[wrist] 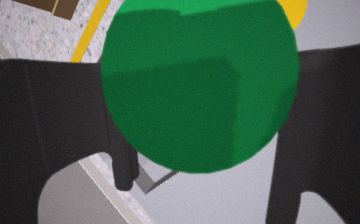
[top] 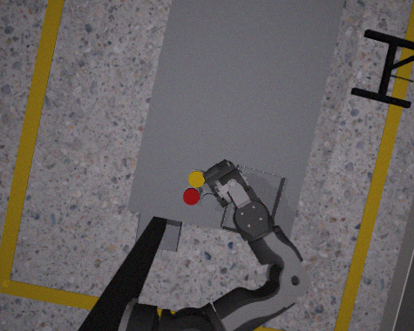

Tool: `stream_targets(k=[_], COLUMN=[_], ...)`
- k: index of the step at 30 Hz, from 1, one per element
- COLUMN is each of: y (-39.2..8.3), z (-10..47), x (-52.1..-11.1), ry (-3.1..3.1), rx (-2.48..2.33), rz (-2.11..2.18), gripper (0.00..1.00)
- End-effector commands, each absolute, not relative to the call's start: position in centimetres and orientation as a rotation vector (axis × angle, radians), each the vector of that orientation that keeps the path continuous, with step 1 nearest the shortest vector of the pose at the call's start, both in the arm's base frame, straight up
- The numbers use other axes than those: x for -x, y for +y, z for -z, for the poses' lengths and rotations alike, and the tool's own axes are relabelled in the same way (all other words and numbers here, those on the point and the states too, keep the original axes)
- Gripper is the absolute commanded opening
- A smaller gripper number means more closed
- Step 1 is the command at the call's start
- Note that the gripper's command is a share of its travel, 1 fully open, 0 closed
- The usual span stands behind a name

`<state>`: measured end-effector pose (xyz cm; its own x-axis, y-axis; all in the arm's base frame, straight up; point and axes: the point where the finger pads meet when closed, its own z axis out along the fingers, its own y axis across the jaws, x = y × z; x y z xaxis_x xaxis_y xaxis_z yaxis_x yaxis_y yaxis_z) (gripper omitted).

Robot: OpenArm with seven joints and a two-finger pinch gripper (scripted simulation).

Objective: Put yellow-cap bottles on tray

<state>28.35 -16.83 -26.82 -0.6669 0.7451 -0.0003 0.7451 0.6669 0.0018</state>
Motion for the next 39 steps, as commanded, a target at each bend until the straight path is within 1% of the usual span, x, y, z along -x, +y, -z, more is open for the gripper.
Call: stream_targets(k=[1,3,5,20,22,30,39], y=[-16.7,-16.7,-16.7,-16.4,-16.4,-16.3,-16.3], z=[26.5,26.5,26.5,26.4,26.4,26.4,26.4], x=[-28.9,-29.8,-29.8,-35.4,-35.4,-37.5,-38.2], ry=[2.869,2.869,2.869,2.869,2.869,2.870,2.870], rx=[-1.272,-1.272,-1.272,-1.272,-1.272,-1.272,-1.272], rz=[-0.012,-0.012,-0.012,-0.013,-0.013,-0.014,-0.014], gripper=[0.00,0.00,0.00,0.00,0.00,0.00,0.00])
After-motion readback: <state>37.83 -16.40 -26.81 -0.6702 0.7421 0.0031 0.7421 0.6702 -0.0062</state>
